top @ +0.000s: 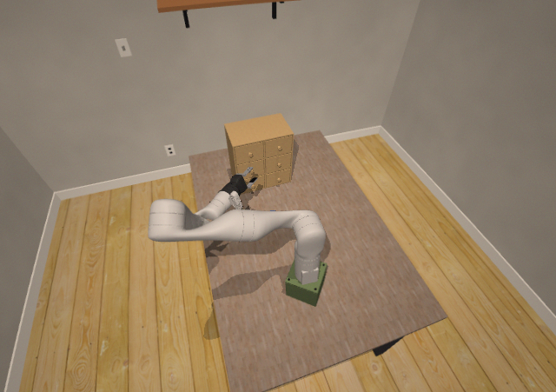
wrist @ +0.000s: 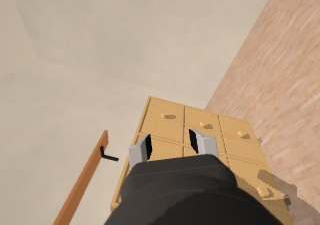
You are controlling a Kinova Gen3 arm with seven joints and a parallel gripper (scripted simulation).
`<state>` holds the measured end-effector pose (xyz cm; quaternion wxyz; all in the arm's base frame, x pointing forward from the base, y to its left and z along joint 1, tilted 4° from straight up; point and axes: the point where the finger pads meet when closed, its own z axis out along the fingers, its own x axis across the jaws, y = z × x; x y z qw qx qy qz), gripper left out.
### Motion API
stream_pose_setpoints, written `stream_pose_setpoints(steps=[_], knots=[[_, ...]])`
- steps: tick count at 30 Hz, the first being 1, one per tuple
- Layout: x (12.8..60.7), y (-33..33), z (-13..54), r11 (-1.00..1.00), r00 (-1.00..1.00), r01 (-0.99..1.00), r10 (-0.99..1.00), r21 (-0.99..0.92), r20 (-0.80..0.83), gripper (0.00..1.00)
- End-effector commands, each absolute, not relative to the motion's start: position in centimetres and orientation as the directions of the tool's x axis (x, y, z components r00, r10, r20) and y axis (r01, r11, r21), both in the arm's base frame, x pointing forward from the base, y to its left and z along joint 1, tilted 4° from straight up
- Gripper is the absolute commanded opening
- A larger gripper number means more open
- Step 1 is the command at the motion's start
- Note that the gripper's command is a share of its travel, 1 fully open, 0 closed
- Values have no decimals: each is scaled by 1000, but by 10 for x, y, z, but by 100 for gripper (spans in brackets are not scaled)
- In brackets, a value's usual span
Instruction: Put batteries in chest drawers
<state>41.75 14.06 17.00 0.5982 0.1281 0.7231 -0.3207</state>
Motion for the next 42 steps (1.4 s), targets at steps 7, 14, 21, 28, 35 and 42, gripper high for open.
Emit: stream_pose_setpoints(steps=[7, 14, 21, 28, 35, 42], knots=[[415, 128, 172, 745, -248, 615, -128, -258, -960, 100], [412, 116, 172, 722, -241, 660, -59, -208, -969, 100], [408, 105, 172, 692, -228, 704, 10, -158, -974, 100], [403, 94, 172, 656, -210, 747, 80, -107, -974, 100], [398, 83, 172, 613, -187, 788, 149, -58, -971, 100], [393, 74, 171, 563, -158, 826, 216, -9, -964, 100]])
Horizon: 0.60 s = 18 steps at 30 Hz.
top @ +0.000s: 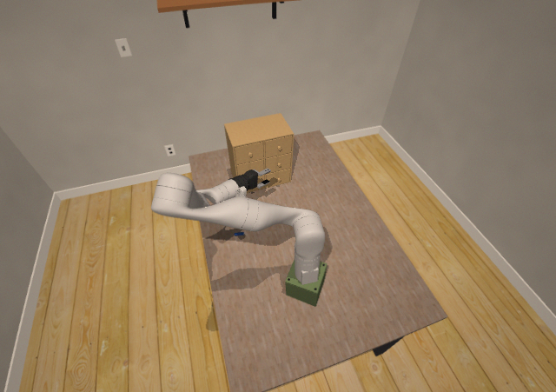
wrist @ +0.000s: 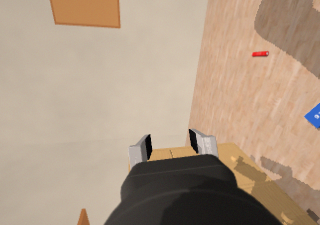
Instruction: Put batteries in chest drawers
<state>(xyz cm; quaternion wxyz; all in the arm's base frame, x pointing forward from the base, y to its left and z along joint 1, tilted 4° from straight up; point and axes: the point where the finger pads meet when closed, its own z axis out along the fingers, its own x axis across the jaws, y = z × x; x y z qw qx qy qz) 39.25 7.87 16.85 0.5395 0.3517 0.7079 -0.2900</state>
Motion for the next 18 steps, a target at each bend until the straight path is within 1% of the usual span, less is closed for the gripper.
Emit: stream_pose_setpoints(steps=[1, 6, 7, 14, 15, 18], knots=[[393, 74, 171, 563, -158, 826, 216, -9, -964, 100], [393, 74, 171, 563, -158, 826, 216, -9, -964, 100], [387, 65, 171, 508, -124, 861, 281, 38, -952, 100], [387, 65, 171, 508, -124, 861, 281, 38, -952, 100], [381, 57, 170, 447, -85, 891, 342, 83, -936, 100], [381, 57, 170, 447, -85, 891, 342, 83, -936, 100]])
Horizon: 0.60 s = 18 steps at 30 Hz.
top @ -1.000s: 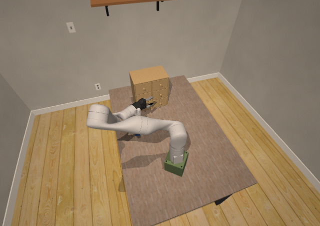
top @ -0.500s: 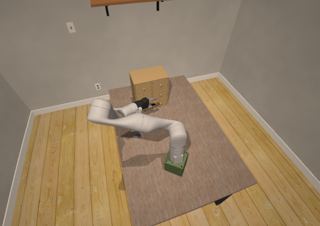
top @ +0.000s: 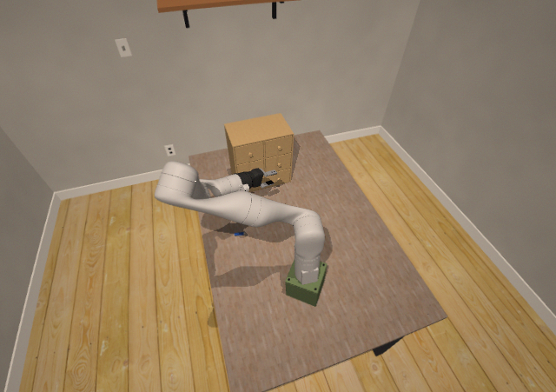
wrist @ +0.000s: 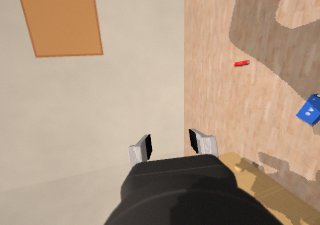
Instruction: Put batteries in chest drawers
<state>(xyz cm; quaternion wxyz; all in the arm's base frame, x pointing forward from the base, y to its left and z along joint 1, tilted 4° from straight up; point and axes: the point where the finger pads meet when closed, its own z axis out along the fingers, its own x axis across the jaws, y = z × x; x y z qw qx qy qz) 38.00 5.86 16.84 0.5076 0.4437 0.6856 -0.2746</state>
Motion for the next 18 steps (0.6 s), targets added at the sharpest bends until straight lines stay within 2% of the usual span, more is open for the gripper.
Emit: stream_pose_setpoints(steps=[1, 18], knots=[[381, 57, 170, 447, -85, 891, 342, 83, -936, 100], [369, 44, 169, 309, 6, 937, 453, 164, -891, 100]])
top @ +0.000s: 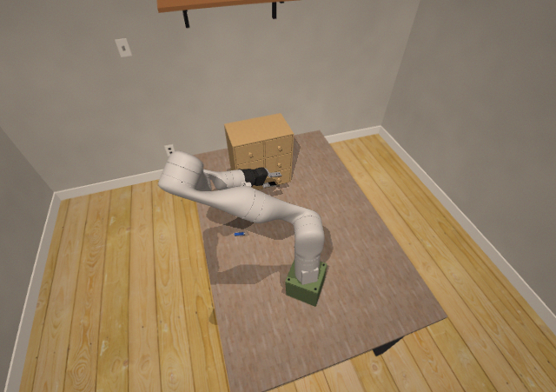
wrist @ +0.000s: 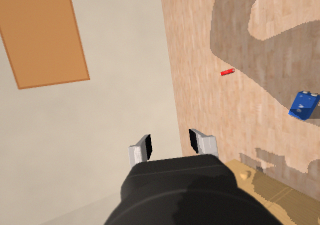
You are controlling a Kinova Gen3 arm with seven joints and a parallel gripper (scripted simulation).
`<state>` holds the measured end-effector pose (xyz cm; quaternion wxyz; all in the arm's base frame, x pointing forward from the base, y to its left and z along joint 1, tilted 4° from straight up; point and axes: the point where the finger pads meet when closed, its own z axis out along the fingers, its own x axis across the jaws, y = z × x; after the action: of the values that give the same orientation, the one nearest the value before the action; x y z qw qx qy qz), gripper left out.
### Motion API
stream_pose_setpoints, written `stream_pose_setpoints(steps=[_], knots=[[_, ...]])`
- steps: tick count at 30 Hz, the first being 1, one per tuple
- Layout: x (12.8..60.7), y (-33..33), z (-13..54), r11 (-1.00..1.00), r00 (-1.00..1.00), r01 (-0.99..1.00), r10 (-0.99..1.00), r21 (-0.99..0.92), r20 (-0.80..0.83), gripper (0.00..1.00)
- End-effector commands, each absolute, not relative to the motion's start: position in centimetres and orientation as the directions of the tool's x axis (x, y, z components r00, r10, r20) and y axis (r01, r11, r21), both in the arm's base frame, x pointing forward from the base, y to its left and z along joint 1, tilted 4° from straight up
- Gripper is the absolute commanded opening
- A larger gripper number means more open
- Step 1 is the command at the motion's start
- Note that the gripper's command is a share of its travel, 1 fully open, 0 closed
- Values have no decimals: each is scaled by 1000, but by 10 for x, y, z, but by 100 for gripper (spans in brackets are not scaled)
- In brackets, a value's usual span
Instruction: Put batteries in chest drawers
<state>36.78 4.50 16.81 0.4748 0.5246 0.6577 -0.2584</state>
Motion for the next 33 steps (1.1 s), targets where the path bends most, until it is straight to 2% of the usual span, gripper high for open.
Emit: stream_pose_setpoints(steps=[1, 4, 5, 12, 13, 21, 22, 29, 30, 33], knots=[[369, 44, 169, 309, 6, 937, 453, 164, -891, 100], [369, 44, 169, 309, 6, 937, 453, 164, -891, 100], [362, 39, 169, 235, 57, 951, 501, 199, -864, 100], [362, 39, 169, 235, 57, 951, 501, 199, -864, 100], [356, 36, 169, 158, 111, 960, 542, 231, -833, 100], [356, 36, 169, 158, 111, 960, 542, 231, -833, 100], [350, 33, 170, 79, 167, 963, 578, 259, -799, 100], [350, 33, 170, 79, 167, 963, 578, 259, -799, 100], [344, 31, 170, -2, 225, 959, 607, 282, -762, 100], [344, 31, 170, -2, 225, 959, 607, 282, -762, 100]])
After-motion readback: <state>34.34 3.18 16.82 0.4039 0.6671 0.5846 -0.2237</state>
